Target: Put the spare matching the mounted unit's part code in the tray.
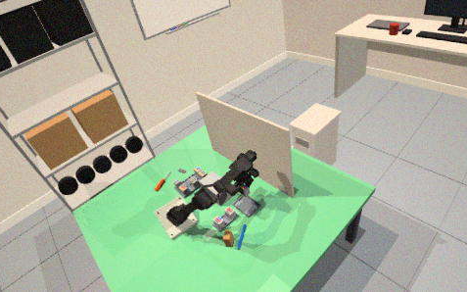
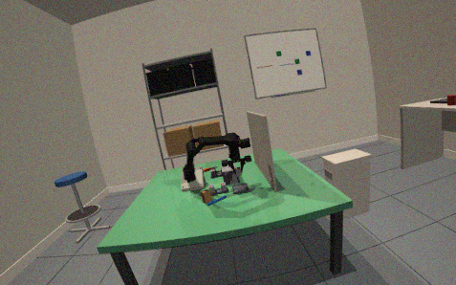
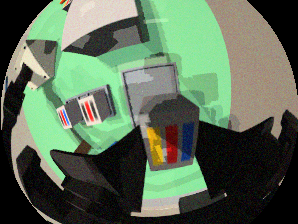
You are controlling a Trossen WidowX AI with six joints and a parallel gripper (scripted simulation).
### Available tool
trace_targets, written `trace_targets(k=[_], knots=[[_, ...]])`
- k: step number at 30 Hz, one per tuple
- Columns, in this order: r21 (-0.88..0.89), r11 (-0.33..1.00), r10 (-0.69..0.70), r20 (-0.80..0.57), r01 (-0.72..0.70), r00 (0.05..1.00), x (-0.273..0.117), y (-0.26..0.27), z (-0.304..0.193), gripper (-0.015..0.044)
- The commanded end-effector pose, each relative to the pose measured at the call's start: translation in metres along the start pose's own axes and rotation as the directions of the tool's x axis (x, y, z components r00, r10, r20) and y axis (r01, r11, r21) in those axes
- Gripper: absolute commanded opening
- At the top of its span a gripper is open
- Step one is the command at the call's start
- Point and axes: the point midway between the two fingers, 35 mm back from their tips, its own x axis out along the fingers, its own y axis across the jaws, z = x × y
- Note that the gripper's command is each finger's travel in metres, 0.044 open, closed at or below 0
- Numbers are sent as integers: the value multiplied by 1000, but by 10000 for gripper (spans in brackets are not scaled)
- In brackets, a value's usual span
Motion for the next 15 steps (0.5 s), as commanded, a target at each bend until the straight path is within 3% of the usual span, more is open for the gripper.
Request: trace_targets(k=[1,15], knots=[[-8,1000,5,-3,-5,1000,5,1,0,0],[-8,1000,5,-4,-5,1000,16,1,0,0]])
